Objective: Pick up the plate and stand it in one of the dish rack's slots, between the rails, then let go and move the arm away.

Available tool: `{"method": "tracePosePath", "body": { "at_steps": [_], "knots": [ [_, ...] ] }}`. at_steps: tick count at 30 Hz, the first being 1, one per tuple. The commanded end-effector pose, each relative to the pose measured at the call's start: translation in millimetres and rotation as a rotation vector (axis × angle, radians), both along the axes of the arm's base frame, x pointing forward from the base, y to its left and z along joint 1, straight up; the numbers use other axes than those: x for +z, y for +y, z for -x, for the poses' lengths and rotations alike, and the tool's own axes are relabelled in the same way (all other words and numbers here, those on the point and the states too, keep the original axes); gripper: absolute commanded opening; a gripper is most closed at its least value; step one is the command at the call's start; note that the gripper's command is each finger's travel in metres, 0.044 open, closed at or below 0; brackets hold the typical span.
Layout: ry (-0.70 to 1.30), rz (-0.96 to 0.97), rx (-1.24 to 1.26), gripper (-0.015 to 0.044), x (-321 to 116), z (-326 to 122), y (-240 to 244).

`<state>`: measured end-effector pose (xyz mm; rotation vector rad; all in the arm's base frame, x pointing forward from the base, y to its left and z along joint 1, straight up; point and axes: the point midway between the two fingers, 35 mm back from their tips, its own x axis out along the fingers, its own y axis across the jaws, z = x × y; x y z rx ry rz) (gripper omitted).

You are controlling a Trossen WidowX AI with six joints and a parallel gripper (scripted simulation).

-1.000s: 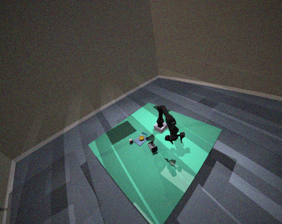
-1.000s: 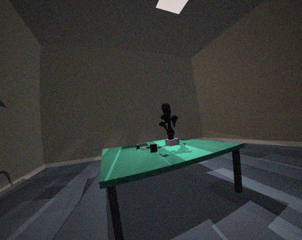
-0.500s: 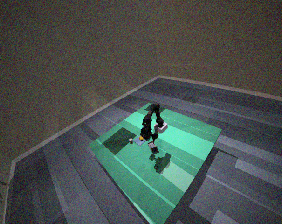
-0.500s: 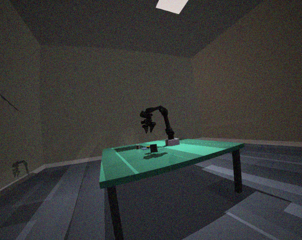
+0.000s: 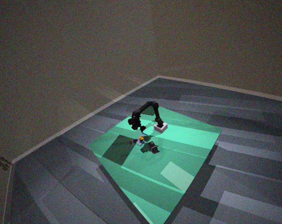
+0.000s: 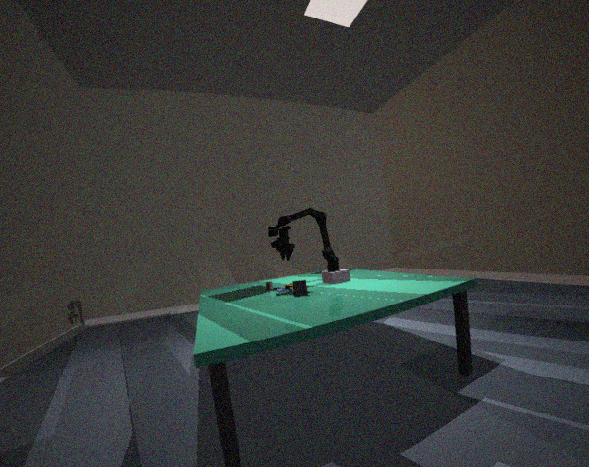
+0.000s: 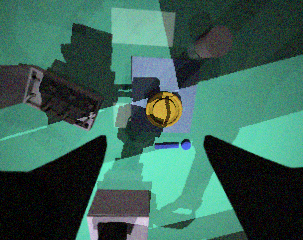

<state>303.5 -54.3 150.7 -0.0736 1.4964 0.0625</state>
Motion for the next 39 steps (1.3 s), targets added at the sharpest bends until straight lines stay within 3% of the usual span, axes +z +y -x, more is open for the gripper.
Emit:
{"method": "tracePosePath", "body": {
  "at_steps": [1,7,14,39],
  "knots": [
    [0.048,0.011,-0.018,0.0400,-4.8,22.1,-29.9],
    [0.048,0.009,-0.021,0.0400,-15.5,19.7,-31.1],
    [0.048,0.010,-0.020,0.0400,-115.3,15.4,-38.3],
    [0.048,0.011,-0.018,0.0400,-149.8,13.4,-36.1]
  ]
}}
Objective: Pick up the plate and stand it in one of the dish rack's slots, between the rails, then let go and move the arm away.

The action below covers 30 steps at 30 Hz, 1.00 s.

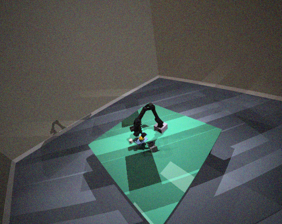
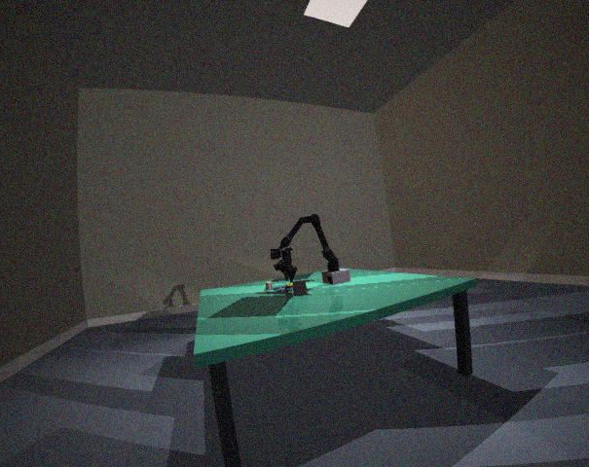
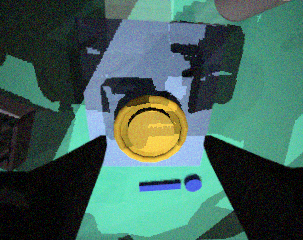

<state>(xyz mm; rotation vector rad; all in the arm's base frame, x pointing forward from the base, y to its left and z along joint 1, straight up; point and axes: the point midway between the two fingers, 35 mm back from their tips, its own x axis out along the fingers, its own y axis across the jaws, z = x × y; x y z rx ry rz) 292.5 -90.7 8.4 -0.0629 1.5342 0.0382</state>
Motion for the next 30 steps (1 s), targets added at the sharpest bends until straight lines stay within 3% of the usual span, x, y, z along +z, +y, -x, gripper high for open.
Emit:
{"method": "tracePosePath", "body": {
  "at_steps": [1,27,30],
  "knots": [
    [0.011,0.002,0.005,0.0400,-9.2,2.3,0.4],
    [0.011,0.001,0.005,0.0398,-35.5,3.5,2.5],
    [0.011,0.001,0.005,0.0378,-35.5,3.5,2.5]
  ]
}}
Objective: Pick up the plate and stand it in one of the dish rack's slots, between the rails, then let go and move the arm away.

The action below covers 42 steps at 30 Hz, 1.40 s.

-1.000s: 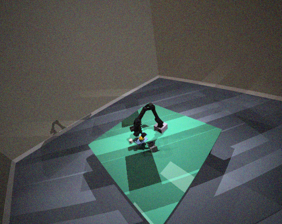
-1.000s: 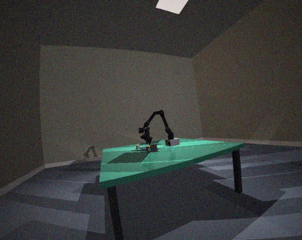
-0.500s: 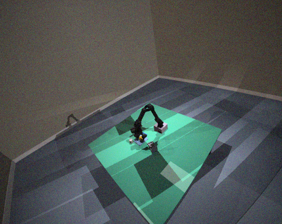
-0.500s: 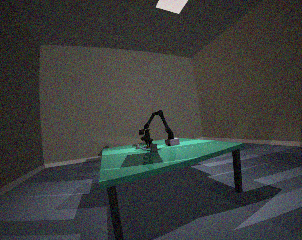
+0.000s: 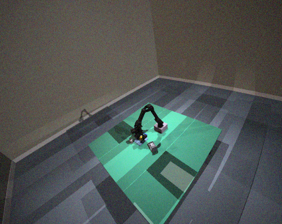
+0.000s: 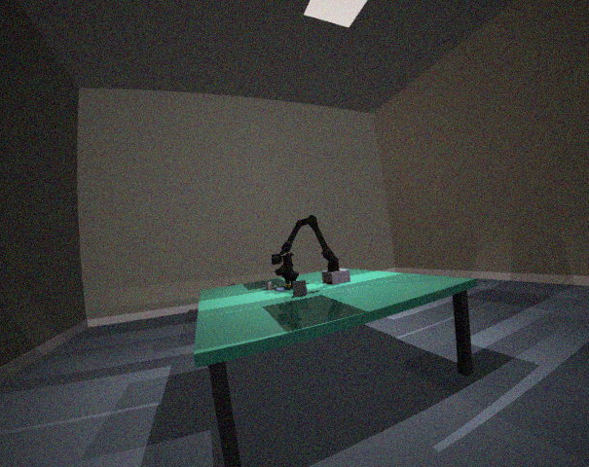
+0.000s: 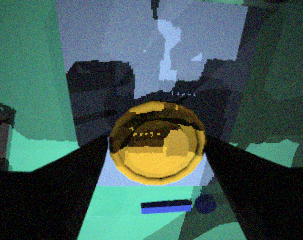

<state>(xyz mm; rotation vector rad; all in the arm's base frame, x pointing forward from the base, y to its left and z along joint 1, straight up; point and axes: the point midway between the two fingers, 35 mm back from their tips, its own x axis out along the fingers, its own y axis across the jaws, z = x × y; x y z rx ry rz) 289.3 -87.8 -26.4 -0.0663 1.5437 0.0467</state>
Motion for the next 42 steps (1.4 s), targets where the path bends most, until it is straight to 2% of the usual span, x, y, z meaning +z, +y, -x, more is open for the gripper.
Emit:
{"method": "tracePosePath", "body": {
  "at_steps": [1,8,11,20,21,42],
  "knots": [
    [0.002,0.004,-0.003,0.0372,-0.6,0.3,-0.4],
    [0.002,0.004,-0.003,0.0325,-0.6,0.3,-0.4],
    [0.002,0.004,-0.003,0.0246,2.8,-0.7,-0.7],
    [0.000,0.005,-0.003,0.0010,50.6,-10.8,-3.1],
    [0.001,0.005,-0.003,0.0000,55.8,-11.6,-3.3],
    [-0.004,0.002,-0.006,0.0000,156.3,-15.3,-2.1]
  ]
}}
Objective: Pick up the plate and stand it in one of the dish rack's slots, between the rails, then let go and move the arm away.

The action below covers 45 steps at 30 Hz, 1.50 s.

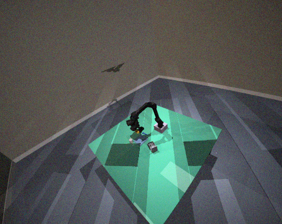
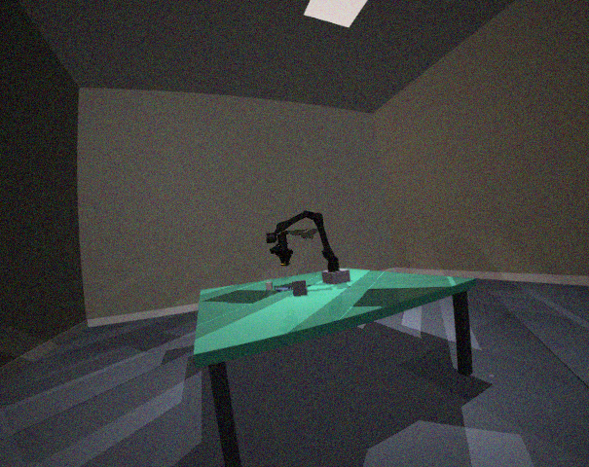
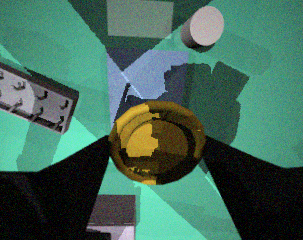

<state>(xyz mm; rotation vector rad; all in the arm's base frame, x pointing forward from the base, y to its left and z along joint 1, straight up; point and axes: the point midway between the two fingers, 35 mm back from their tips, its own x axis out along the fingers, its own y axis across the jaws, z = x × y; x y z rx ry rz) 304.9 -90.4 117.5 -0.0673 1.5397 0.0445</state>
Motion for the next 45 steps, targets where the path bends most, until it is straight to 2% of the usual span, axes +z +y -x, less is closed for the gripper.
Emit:
{"method": "tracePosePath", "body": {
  "at_steps": [1,9,45],
  "knots": [
    [0.001,0.001,-0.004,0.0000,16.2,0.4,0.5],
    [0.004,0.004,0.049,0.0000,29.5,1.7,3.2],
    [0.018,0.035,1.293,0.0000,30.5,25.2,62.6]
  ]
}}
